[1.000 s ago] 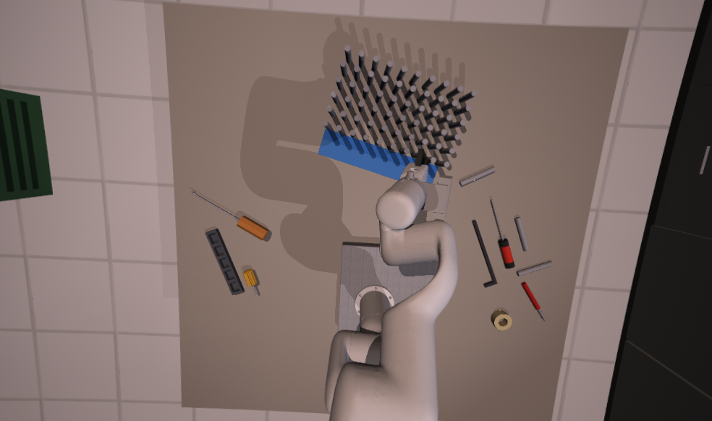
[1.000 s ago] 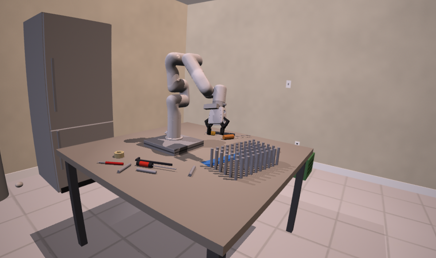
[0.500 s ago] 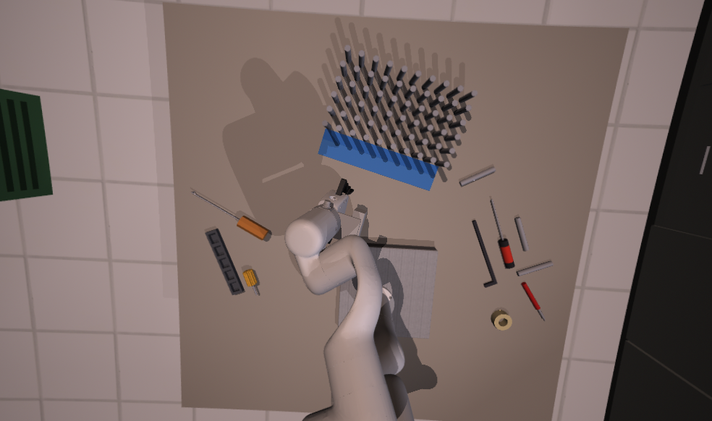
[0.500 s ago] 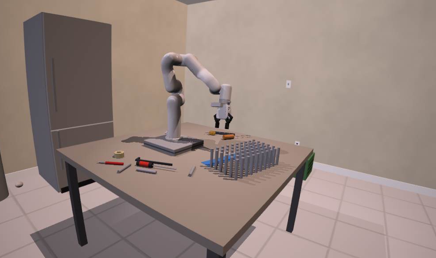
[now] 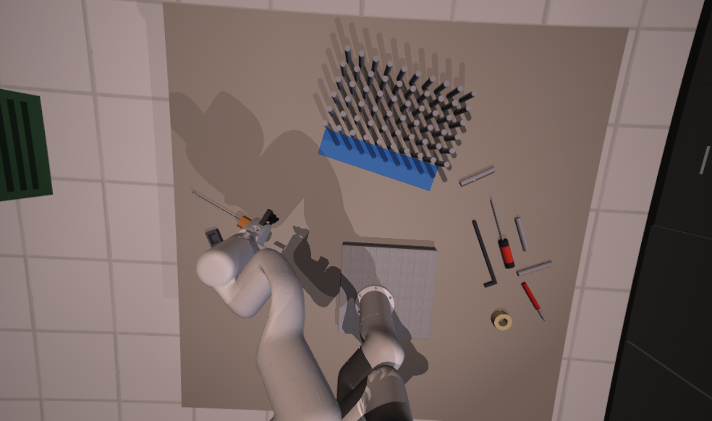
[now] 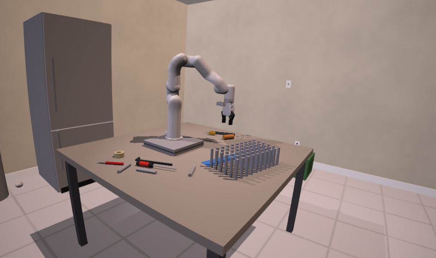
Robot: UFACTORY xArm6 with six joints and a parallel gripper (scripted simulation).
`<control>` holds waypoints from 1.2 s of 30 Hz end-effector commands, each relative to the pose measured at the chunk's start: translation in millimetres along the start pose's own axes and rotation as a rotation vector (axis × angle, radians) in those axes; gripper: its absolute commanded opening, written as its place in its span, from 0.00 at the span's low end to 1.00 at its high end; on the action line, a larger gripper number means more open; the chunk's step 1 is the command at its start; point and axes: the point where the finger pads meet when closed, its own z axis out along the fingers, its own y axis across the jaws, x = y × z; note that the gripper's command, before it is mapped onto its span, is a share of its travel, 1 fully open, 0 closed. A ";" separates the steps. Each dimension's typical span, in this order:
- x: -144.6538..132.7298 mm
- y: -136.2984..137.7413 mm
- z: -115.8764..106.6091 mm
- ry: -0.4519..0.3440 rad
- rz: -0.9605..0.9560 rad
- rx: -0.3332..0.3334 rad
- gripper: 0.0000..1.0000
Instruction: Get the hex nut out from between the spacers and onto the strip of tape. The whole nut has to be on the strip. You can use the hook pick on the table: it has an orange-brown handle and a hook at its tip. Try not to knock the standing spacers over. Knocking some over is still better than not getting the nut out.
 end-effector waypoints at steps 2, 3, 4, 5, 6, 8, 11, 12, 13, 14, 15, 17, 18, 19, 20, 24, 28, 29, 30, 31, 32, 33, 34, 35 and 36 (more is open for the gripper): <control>-50.4 44.1 3.0 -0.034 0.061 -0.022 1.00; -54.7 49.0 3.2 -0.038 0.067 -0.025 1.00; -57.7 52.4 3.4 -0.040 0.071 -0.028 1.00; -59.6 54.6 3.5 -0.042 0.073 -0.029 1.00; -60.6 55.7 3.5 -0.043 0.075 -0.030 1.00; -61.1 56.3 3.6 -0.043 0.075 -0.031 1.00; -61.1 56.3 3.6 -0.043 0.075 -0.031 1.00; -61.1 56.3 3.6 -0.043 0.075 -0.031 1.00; -61.1 56.3 3.6 -0.043 0.075 -0.031 1.00; -61.1 56.3 3.6 -0.043 0.075 -0.031 1.00; -61.1 56.3 3.6 -0.043 0.075 -0.031 0.65; -61.1 56.3 4.1 -0.043 0.075 -0.031 0.65; -61.1 56.3 4.8 -0.043 0.074 -0.031 0.65; -61.2 56.3 5.8 -0.043 0.074 -0.031 0.65; -61.2 56.4 7.1 -0.043 0.072 -0.031 0.65; -61.7 56.7 16.5 -0.043 0.071 -0.031 0.65; -62.1 57.0 26.8 -0.043 0.071 -0.031 0.65; -62.1 57.0 26.8 -0.043 0.071 -0.031 0.65; -62.3 57.2 30.6 -0.043 0.071 -0.031 0.65; -62.5 57.3 34.5 -0.043 0.071 -0.031 0.65; -62.7 57.4 38.3 -0.043 0.071 -0.031 0.65; -62.9 57.6 42.2 -0.043 0.071 -0.031 0.65; -63.0 57.7 45.9 -0.043 0.071 -0.031 0.65; -63.2 57.8 49.4 -0.043 0.071 -0.031 0.65; -63.3 57.9 52.6 -0.043 0.071 -0.031 0.65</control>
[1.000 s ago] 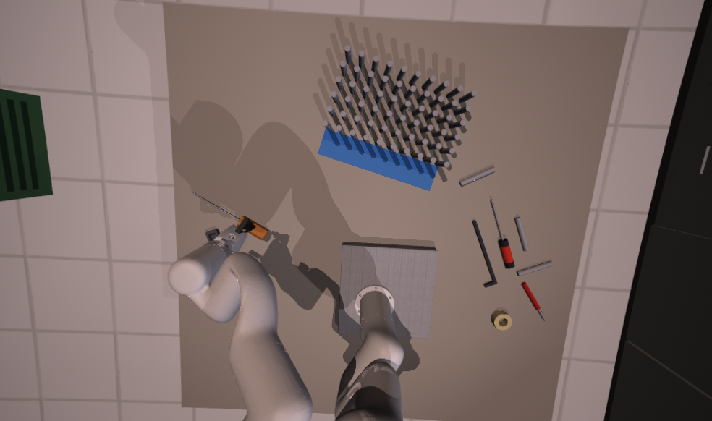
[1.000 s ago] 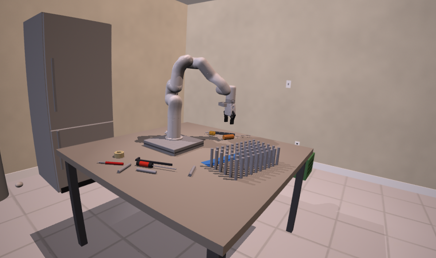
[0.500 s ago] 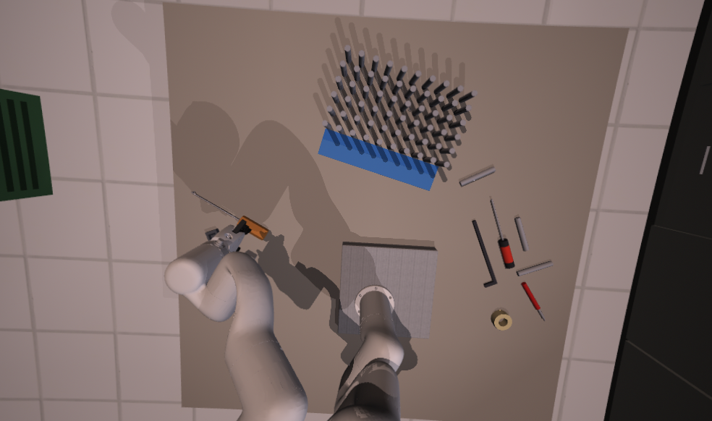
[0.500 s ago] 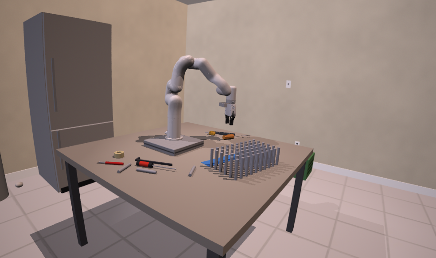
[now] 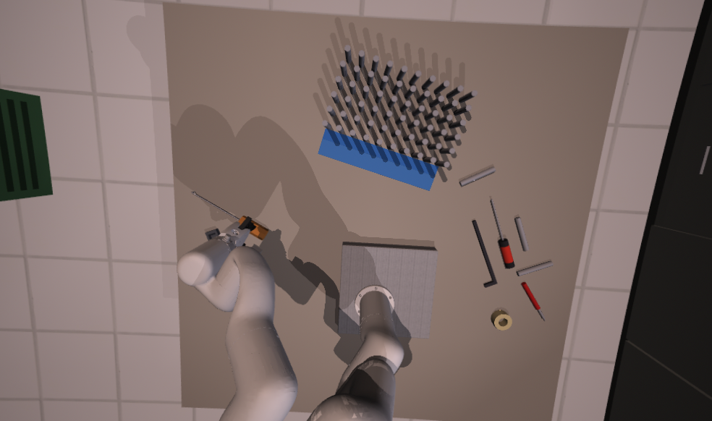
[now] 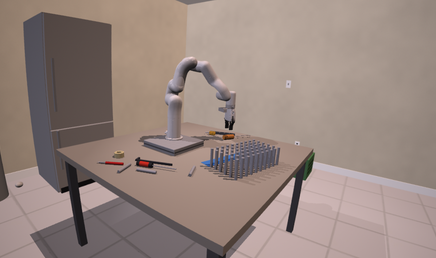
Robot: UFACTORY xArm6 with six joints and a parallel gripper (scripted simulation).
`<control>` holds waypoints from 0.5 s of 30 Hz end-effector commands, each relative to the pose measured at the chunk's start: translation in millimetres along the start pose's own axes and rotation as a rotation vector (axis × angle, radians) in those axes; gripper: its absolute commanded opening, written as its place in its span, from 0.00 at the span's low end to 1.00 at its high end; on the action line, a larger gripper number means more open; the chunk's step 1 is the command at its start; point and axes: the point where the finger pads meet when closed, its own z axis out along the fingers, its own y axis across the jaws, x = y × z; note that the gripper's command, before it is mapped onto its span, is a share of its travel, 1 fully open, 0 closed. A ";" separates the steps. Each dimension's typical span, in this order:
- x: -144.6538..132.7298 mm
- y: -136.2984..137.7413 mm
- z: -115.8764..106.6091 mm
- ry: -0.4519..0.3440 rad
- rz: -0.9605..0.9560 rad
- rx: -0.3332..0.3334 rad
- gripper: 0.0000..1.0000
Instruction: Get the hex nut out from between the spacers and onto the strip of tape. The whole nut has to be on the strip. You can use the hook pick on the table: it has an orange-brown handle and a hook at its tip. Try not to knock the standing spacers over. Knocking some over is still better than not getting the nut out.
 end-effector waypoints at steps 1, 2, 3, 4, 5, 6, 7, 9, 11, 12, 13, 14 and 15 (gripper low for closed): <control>-2.1 0.0 8.4 -0.005 0.000 0.000 0.65; -2.2 0.1 11.0 -0.005 0.000 0.000 0.65; -2.2 0.1 13.3 -0.005 0.000 0.000 0.65; -2.2 0.1 15.1 -0.005 0.000 0.000 0.65; -2.2 0.1 16.5 -0.005 0.000 0.000 0.65; -2.2 0.1 17.6 -0.005 0.000 0.000 0.65; -2.2 0.1 18.3 -0.005 0.000 0.000 0.65; -2.2 0.1 18.6 -0.005 0.000 0.000 0.65; -2.2 0.1 18.8 -0.005 0.000 0.000 0.65; -2.2 0.1 18.8 -0.005 0.000 0.000 0.65; -2.2 0.1 18.8 -0.005 0.000 0.000 0.65; -2.2 0.1 18.8 -0.005 0.000 0.000 0.65; -2.2 0.1 18.9 -0.005 0.000 0.000 0.65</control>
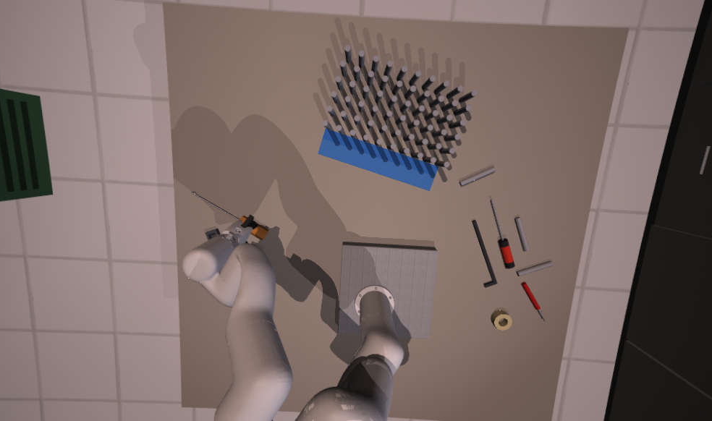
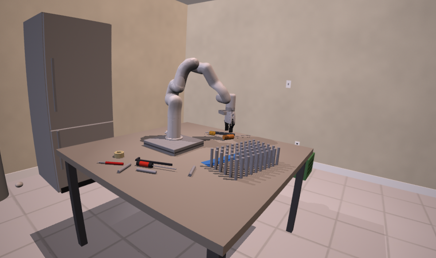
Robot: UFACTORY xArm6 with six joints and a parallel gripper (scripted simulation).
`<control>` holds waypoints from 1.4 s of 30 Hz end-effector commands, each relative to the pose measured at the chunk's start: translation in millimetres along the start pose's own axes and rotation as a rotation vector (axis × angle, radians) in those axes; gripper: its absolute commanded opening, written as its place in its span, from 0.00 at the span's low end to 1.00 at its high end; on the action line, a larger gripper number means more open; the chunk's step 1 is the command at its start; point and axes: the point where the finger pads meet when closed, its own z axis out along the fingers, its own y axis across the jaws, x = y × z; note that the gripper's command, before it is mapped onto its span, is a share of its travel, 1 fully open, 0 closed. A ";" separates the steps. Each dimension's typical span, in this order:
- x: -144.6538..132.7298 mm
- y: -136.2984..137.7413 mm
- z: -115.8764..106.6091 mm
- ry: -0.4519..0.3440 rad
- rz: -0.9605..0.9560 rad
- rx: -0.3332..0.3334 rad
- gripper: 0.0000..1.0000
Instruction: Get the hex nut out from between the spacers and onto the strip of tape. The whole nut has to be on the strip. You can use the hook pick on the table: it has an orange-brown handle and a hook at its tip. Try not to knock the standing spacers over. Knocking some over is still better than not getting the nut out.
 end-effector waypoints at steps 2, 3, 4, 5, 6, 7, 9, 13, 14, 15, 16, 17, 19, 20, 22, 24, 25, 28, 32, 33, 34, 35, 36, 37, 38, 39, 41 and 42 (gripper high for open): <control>-1.4 0.0 -1.0 -0.004 0.000 0.000 0.65; -1.4 0.0 -0.8 -0.004 0.000 0.000 0.65; -1.4 0.0 -0.5 -0.004 0.000 0.000 0.65; -1.4 0.0 -0.2 -0.004 0.000 0.000 0.65; -1.4 0.0 0.3 -0.004 0.000 0.000 0.65; -1.4 0.0 0.8 -0.004 0.000 0.000 0.65; -1.4 0.0 2.2 -0.004 0.000 0.000 0.65; -1.4 0.0 3.9 -0.004 0.000 0.000 0.65; -1.4 0.0 4.9 -0.004 0.000 0.000 0.65; -1.4 0.0 6.0 -0.004 0.000 0.000 0.65; -1.4 0.0 7.2 -0.004 0.000 0.000 0.65; -1.4 0.0 8.5 -0.004 0.000 0.000 0.65; -1.5 0.0 11.4 -0.004 0.000 0.000 0.65; -1.5 0.0 12.9 -0.004 0.000 0.000 0.65; -1.5 0.0 16.2 -0.004 0.000 0.000 0.65; -1.5 0.0 19.8 -0.004 0.000 0.000 0.65; -1.5 0.0 21.6 -0.004 0.000 0.000 0.65; -1.5 0.0 25.4 -0.004 0.000 0.000 0.65; -1.5 0.0 31.1 -0.004 0.000 0.000 0.65; -1.5 0.0 33.0 -0.004 0.000 0.000 0.65; -1.5 0.0 34.8 -0.004 0.000 0.000 0.65; -1.6 0.0 36.6 -0.004 0.000 0.000 0.65; -1.6 0.0 38.4 -0.004 0.000 0.000 0.65; -1.6 0.0 40.2 -0.004 0.000 0.000 0.65; -1.6 0.0 41.8 -0.004 0.000 0.000 0.65; -1.6 0.0 43.5 -0.004 0.000 0.000 0.65; -1.6 0.0 46.5 -0.004 0.000 0.000 0.65; -1.6 0.0 47.9 -0.004 0.000 0.000 0.65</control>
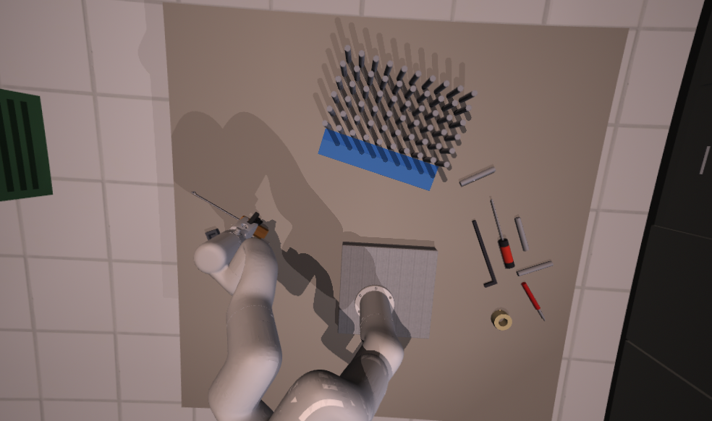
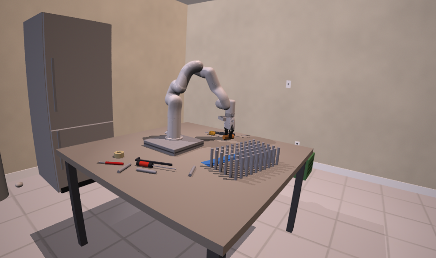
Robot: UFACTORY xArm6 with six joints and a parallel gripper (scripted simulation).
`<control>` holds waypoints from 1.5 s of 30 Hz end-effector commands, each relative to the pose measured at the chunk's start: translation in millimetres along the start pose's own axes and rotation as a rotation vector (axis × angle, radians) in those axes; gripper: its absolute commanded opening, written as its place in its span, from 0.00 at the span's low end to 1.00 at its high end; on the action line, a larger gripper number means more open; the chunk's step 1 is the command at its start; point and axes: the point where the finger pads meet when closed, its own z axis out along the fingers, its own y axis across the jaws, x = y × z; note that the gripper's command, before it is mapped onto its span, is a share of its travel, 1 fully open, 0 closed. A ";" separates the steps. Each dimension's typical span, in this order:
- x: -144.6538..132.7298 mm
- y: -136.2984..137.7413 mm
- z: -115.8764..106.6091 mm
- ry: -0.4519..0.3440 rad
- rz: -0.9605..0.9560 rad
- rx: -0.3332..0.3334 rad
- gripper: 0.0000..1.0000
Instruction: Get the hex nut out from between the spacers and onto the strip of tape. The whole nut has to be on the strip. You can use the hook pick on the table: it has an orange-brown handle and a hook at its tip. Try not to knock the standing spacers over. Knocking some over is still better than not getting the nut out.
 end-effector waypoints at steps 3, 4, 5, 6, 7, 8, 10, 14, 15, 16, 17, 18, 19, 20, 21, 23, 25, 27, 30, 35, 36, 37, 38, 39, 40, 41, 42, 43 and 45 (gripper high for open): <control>-1.8 0.0 3.9 -0.005 0.000 0.000 0.65; -1.8 0.0 3.9 -0.005 0.000 0.000 0.65; -1.8 0.0 5.0 -0.005 0.000 0.000 0.65; -1.8 0.0 6.1 -0.005 0.000 0.000 0.65; -1.8 0.0 7.1 -0.005 0.000 0.000 0.65; -1.8 0.0 8.0 -0.005 0.000 0.000 0.65; -1.8 0.0 9.4 -0.005 0.000 0.000 0.65; -1.8 0.0 11.3 -0.005 0.000 0.000 0.65; -1.8 0.0 11.6 -0.005 0.000 0.000 0.65; -1.8 0.0 11.8 -0.005 0.000 0.000 0.65; -1.8 0.0 11.9 -0.005 0.000 0.000 0.65; -1.8 0.0 12.0 -0.005 0.000 0.000 0.65; -1.8 0.0 12.1 -0.005 0.000 0.000 0.65; -1.8 0.0 12.1 -0.005 0.000 0.000 0.65; -1.8 0.0 12.1 -0.005 0.000 0.000 0.65; -1.8 0.0 12.1 -0.005 0.000 0.000 0.65; -1.8 0.0 12.1 -0.005 0.000 0.000 0.65; -1.8 0.0 12.1 -0.005 0.000 0.000 0.00; -1.8 0.0 12.1 -0.005 0.000 0.000 0.00; -1.8 0.0 12.1 -0.005 0.000 0.000 0.00; -1.8 0.0 12.1 -0.005 0.000 0.000 0.00; -1.8 0.0 12.1 -0.005 0.000 0.000 0.00; -1.8 0.0 12.1 -0.005 0.000 0.000 0.00; -1.8 0.0 12.1 -0.005 0.000 0.000 0.00; -1.8 0.0 12.1 -0.005 0.000 0.000 0.00; -1.8 0.0 12.1 -0.005 0.000 0.000 0.00; -1.8 0.0 12.1 -0.005 0.000 0.000 0.00; -1.8 0.0 12.1 -0.005 0.000 0.000 0.00; -1.8 0.0 12.1 -0.005 0.000 0.000 0.00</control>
